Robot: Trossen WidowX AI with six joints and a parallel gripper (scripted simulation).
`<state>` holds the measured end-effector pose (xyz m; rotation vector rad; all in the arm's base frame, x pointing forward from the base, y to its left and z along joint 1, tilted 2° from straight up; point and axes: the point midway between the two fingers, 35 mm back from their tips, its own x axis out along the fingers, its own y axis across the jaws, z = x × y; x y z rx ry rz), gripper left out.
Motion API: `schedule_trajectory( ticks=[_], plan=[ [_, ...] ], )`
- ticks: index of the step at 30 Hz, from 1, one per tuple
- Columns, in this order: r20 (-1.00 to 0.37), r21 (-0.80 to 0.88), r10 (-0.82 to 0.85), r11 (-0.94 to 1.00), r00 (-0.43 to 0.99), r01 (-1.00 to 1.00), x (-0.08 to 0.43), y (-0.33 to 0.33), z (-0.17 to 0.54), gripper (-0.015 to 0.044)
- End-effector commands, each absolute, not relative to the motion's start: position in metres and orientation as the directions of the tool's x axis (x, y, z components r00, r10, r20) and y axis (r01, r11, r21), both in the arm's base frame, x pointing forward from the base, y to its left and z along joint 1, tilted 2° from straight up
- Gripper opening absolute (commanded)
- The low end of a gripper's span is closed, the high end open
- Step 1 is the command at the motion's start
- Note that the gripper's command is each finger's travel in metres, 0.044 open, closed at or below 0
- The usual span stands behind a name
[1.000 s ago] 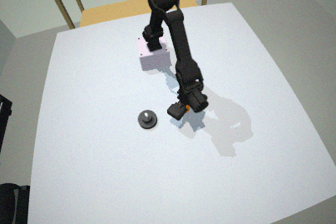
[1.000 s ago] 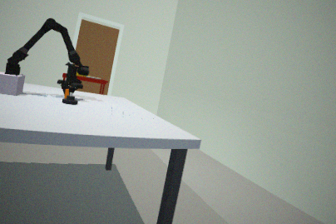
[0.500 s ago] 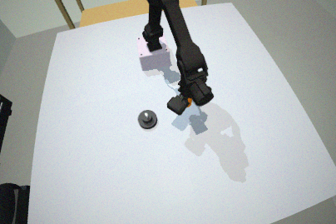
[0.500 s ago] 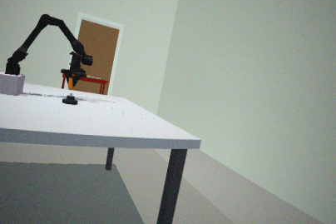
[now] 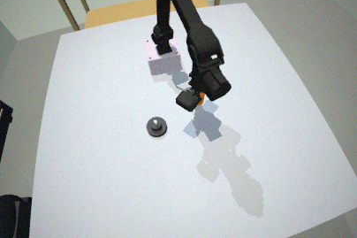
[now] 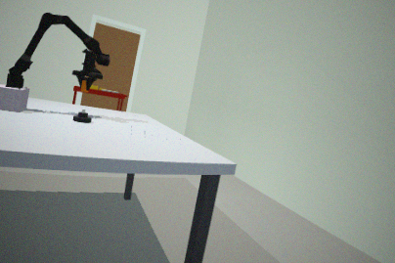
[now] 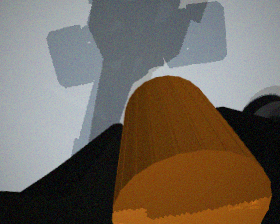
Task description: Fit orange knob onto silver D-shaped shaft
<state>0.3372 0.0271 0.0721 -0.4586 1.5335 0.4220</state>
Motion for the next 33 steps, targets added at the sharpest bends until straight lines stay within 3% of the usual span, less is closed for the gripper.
schedule_trajectory(
  ticks=[1, 17, 33],
  plan=[
    [-0.996, -0.086, -0.075, 0.844, 0.041, -0.529, 0.334, 0.032, 0.079, 0.0000],
    [-0.905, -0.425, -0.362, 0.767, 0.221, -0.481, 0.309, 0.054, 0.113, 0.0000],
    [-0.711, -0.703, -0.599, 0.602, 0.368, -0.378, 0.285, 0.074, 0.145, 0.0000]
  ],
)
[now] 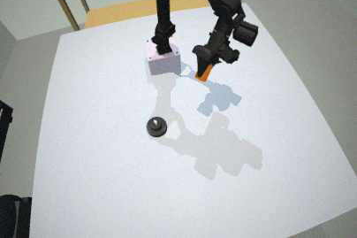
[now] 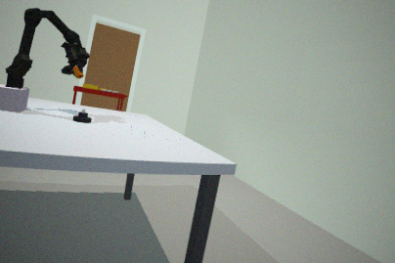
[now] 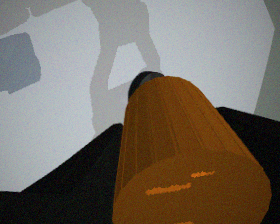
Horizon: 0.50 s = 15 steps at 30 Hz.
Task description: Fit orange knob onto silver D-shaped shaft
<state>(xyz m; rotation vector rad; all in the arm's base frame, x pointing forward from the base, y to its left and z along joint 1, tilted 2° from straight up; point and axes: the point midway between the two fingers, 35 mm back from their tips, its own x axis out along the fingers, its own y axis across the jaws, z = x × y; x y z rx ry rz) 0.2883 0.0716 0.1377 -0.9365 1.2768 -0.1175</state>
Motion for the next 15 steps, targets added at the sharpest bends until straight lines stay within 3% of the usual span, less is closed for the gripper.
schedule_trajectory(
  ticks=[1, 8, 15],
  plan=[
    [-0.696, -0.718, -0.612, 0.589, 0.376, -0.371, 0.283, 0.075, 0.147, 0.0000],
    [-0.593, -0.805, -0.684, 0.502, 0.425, -0.317, 0.274, 0.083, 0.160, 0.0000],
    [-0.580, -0.815, -0.692, 0.491, 0.430, -0.310, 0.274, 0.083, 0.160, 0.0000]
  ],
)
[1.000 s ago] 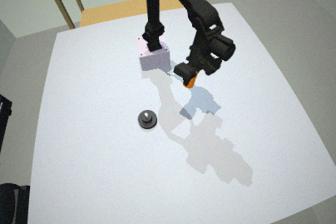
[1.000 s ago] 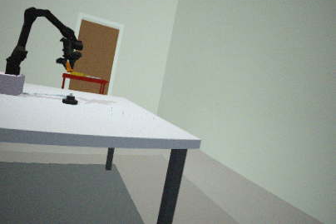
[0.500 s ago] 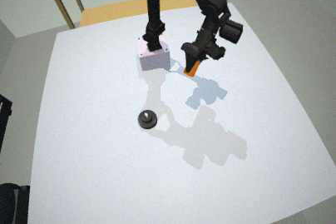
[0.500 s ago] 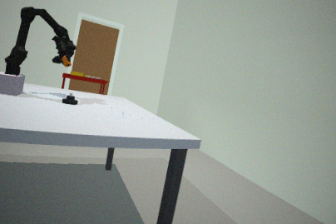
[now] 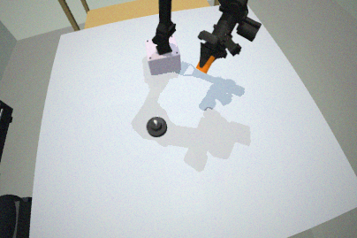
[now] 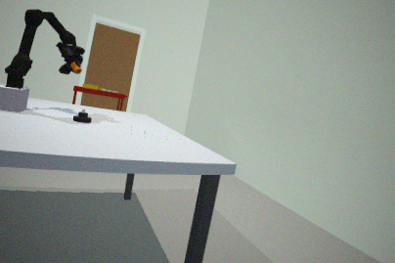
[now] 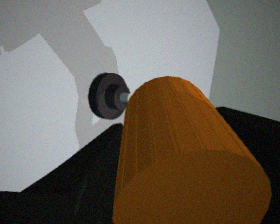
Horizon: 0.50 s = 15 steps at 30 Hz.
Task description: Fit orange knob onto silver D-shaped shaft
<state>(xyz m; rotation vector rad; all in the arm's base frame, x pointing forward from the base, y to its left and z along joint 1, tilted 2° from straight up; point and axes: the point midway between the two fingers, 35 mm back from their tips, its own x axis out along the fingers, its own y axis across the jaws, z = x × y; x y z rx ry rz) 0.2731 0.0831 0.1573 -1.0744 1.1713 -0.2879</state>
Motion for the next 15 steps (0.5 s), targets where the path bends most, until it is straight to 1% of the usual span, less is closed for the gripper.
schedule_trajectory(
  ticks=[1, 11, 15],
  plan=[
    [-0.571, -0.821, -0.698, 0.483, 0.433, -0.305, 0.2738, 0.0836, 0.1596, 0.0000],
    [-0.491, -0.871, -0.740, 0.414, 0.460, -0.263, 0.2728, 0.0851, 0.1566, 0.0000],
    [-0.517, -0.856, -0.729, 0.436, 0.449, -0.278, 0.2725, 0.0856, 0.1556, 0.0000]
  ],
)
